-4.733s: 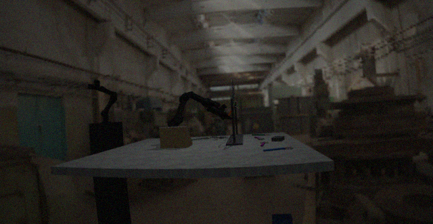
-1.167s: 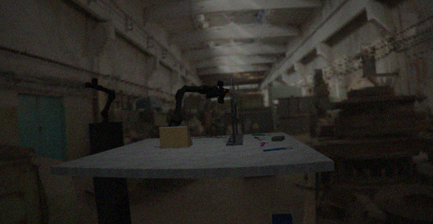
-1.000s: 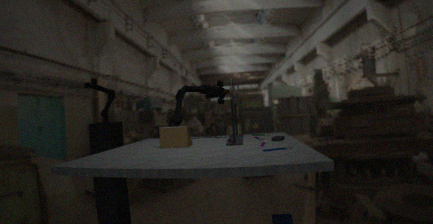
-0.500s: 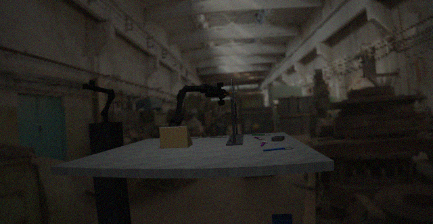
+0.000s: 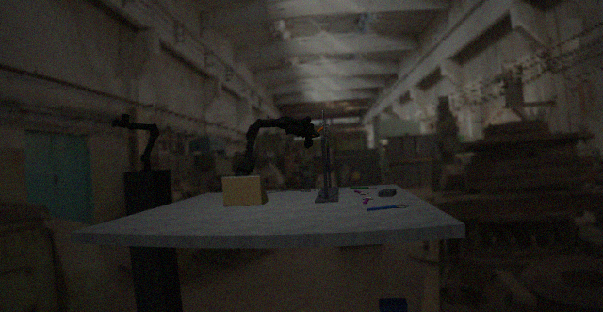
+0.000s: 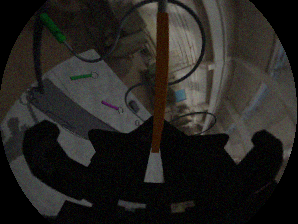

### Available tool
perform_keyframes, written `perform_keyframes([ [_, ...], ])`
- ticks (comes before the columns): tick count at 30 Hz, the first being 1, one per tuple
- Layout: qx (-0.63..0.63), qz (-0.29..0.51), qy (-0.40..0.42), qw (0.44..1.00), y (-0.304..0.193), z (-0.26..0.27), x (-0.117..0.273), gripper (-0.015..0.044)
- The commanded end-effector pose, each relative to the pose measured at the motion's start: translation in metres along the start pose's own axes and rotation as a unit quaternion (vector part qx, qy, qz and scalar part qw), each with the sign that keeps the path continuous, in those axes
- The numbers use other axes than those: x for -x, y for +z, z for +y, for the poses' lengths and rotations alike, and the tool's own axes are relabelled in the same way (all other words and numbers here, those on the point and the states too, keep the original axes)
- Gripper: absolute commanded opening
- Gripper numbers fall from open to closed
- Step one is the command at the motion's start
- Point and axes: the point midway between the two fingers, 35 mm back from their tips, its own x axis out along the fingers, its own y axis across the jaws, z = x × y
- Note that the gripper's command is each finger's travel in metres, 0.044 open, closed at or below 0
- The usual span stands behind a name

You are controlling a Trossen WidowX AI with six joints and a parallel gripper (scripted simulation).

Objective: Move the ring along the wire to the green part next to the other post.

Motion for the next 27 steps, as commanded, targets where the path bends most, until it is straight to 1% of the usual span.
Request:
perform_keyframes([
  [1, -0.042, 0.000, 0.024, 0.999, 0.000, 0.005, 0.000, -0.0150],
  [14, -0.163, -0.003, 0.096, 0.982, 0.003, 0.023, 0.002, -0.0150],
  [27, -0.281, -0.007, 0.166, 0.945, 0.011, 0.039, 0.005, -0.0150],
])
